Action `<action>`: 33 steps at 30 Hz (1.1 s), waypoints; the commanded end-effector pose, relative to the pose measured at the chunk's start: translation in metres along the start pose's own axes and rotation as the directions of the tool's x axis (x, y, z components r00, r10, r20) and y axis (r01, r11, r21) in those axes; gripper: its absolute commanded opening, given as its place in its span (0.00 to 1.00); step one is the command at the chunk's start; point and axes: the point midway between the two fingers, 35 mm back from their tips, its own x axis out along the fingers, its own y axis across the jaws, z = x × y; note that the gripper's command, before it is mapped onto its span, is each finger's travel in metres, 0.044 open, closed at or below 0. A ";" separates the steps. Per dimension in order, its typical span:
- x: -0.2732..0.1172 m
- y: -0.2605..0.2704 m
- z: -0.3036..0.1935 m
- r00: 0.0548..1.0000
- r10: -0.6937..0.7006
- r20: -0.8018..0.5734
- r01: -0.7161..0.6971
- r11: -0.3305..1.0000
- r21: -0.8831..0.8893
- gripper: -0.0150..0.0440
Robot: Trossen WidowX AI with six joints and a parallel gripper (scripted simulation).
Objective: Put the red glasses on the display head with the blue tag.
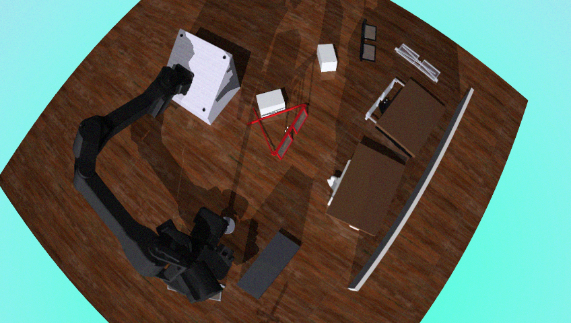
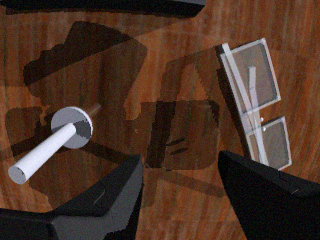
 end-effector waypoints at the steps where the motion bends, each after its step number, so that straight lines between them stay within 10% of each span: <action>1: 0.001 0.001 0.001 1.000 0.002 0.001 -0.002 1.000 -0.005 0.59; 11: 0.002 0.074 0.050 1.000 0.017 -0.003 -0.016 0.883 -0.469 0.25; 33: 0.019 0.115 0.069 1.000 0.001 -0.010 -0.008 0.716 -0.698 0.25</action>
